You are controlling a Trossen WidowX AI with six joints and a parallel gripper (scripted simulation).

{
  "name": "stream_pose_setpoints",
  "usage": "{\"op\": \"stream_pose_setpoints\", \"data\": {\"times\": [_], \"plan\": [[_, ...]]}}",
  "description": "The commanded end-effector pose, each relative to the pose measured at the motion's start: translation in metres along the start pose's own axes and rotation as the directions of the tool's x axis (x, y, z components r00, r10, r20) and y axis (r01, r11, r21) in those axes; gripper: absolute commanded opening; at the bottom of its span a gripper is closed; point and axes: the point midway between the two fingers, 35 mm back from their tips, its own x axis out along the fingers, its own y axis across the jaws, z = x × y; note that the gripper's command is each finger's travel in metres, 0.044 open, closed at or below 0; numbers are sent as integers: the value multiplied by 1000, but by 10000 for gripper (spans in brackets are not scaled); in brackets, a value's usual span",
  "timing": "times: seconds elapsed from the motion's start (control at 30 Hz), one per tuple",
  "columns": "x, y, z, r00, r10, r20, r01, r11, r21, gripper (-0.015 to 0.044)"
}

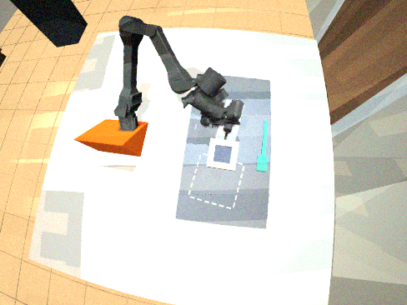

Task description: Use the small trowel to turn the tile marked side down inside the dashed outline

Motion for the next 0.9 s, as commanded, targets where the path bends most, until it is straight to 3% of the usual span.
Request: {"op": "stream_pose_setpoints", "data": {"times": [0.0,0.87], "plan": [[-8,-16,0,1000,-27,2,27,999,-18,0],[-29,-41,-42,1000,-27,-1,27,999,-20,0]]}}
